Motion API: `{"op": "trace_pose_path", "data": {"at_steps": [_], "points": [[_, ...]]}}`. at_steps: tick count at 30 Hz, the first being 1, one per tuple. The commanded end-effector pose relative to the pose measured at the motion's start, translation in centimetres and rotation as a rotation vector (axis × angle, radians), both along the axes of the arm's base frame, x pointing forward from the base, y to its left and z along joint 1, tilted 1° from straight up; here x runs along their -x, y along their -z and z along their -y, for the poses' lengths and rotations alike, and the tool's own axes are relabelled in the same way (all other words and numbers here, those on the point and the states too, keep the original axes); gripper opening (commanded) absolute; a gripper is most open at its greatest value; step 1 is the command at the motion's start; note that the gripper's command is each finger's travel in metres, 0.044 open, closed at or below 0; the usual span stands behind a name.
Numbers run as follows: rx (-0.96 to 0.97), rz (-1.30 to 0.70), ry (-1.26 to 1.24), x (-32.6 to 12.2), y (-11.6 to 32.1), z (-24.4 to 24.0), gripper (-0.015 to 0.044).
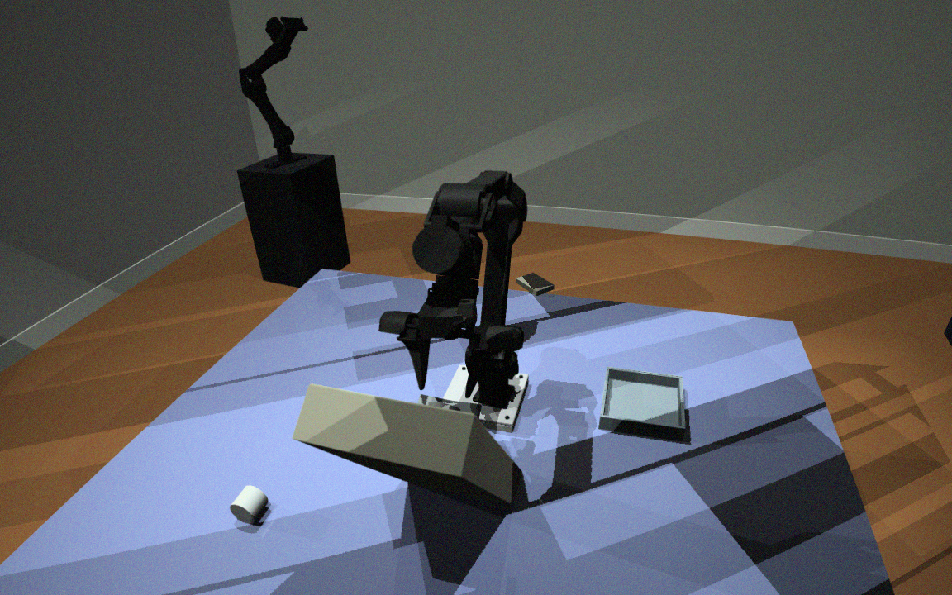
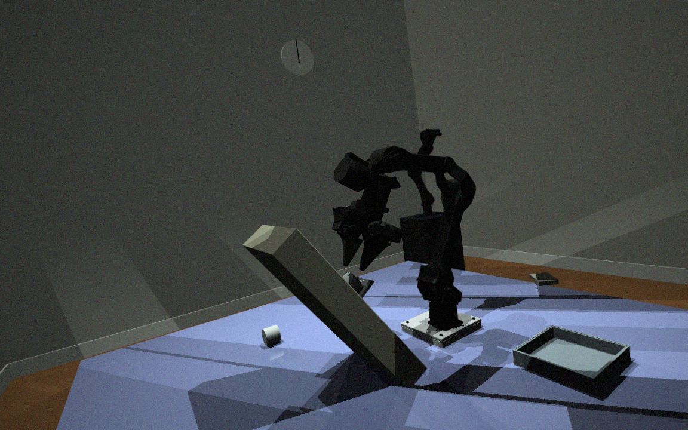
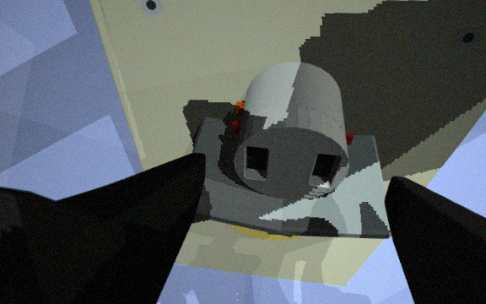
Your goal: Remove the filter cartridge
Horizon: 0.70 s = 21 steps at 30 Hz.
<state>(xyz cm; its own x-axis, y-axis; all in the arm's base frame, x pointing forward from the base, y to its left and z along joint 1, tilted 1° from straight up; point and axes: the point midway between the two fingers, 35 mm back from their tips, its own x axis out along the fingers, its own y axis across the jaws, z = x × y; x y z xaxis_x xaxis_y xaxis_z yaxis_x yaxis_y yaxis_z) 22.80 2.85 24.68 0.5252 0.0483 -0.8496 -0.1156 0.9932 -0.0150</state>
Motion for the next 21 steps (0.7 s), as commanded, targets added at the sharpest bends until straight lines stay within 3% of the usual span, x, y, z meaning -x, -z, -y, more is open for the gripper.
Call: {"op": "trace_pose_path", "data": {"at_steps": [1, 21], "points": [[-0.005, -0.002, 0.001, -0.4, 0.6, -0.1, 0.0305], [0.000, 0.000, 0.004, -1.6, 2.7, -0.1, 0.0298]]}}
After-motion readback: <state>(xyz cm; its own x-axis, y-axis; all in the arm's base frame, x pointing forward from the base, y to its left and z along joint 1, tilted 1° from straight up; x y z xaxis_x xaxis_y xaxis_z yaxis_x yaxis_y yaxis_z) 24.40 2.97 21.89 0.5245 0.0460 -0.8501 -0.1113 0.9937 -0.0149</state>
